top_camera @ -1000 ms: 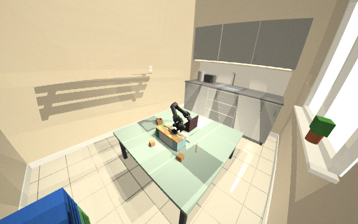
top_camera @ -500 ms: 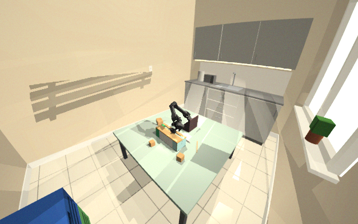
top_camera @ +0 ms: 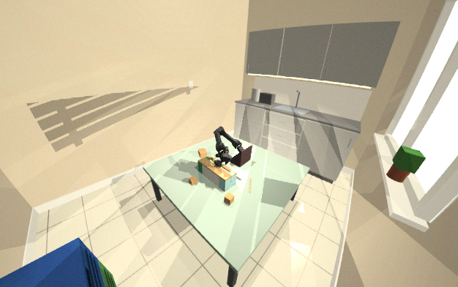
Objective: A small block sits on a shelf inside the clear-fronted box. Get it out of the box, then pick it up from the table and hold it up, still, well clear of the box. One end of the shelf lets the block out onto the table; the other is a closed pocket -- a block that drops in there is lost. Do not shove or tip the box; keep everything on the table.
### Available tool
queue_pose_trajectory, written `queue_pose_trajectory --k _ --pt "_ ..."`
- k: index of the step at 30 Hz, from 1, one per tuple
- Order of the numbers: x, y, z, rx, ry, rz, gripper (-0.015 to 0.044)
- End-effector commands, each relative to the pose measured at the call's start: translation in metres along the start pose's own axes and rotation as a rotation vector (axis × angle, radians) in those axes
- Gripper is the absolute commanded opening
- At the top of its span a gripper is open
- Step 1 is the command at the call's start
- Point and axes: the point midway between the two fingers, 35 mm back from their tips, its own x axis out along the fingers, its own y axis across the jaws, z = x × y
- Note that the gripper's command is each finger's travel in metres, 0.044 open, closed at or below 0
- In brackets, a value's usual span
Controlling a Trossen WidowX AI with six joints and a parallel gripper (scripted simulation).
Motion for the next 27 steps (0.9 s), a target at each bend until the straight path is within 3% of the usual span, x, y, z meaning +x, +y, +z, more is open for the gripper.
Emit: queue_pose_trajectory --k 1,27 --pt "0.002 0.001 0.009 0.000 -0.003 0.001 0.0400" --pt "0.003 0.002 0.013 0.000 -0.003 0.001 0.0400"
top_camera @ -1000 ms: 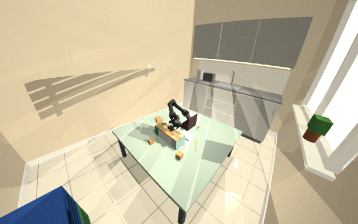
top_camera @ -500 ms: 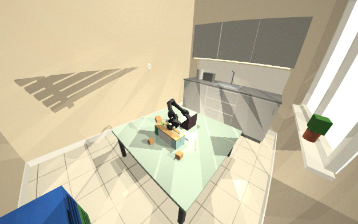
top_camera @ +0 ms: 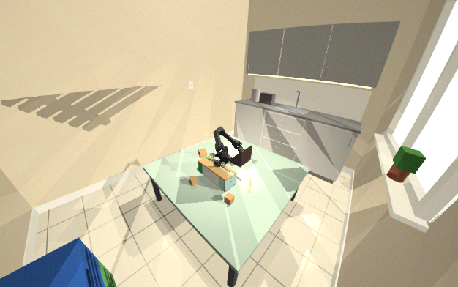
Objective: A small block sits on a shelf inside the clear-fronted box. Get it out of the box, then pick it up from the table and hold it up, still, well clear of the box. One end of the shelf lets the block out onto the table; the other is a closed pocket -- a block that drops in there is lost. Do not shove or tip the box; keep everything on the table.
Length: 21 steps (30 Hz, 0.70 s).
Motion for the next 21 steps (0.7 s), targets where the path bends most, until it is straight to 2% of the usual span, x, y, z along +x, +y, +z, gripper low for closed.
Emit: queue_pose_trajectory --k 1,21 --pt "0.001 0.000 0.006 -0.001 0.000 0.001 0.0400" --pt "0.004 0.000 0.021 -0.001 -0.001 0.001 0.0400"
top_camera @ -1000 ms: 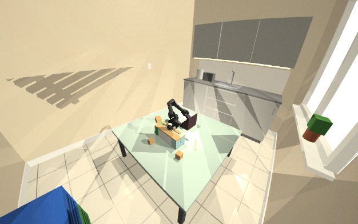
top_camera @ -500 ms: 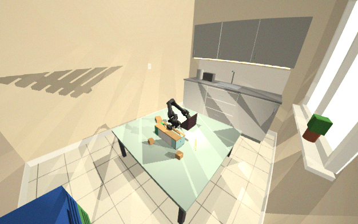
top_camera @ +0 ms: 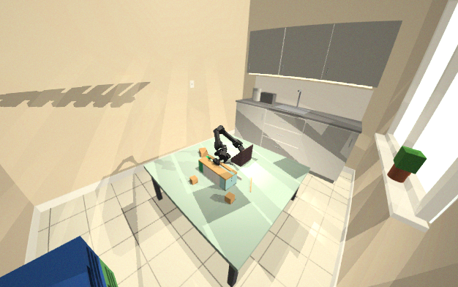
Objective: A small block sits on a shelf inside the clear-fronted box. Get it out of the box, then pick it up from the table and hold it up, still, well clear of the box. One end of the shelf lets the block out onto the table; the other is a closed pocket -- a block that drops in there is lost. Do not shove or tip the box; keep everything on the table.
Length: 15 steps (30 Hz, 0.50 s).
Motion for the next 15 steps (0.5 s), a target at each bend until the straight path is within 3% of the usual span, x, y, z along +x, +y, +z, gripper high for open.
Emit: queue_pose_trajectory --k 1,15 --pt "0.0004 0.0006 -0.0003 0.000 -0.002 0.002 0.0400" --pt "0.0000 0.0005 -0.0024 0.000 -0.002 0.002 0.0400"
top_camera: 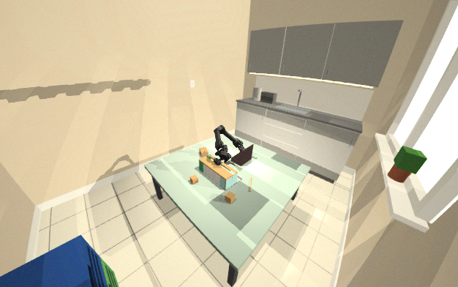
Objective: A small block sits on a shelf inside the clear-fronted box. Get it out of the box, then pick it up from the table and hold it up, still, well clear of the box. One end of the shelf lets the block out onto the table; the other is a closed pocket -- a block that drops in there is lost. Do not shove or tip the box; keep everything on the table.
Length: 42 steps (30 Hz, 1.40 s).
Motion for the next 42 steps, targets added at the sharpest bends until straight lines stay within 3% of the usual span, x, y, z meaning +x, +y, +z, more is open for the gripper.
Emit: queue_pose_trajectory --k 1,42 --pt "0.001 0.000 0.004 0.002 0.000 -0.002 0.0400" --pt "0.005 0.000 0.021 0.001 0.000 -0.002 0.0400"
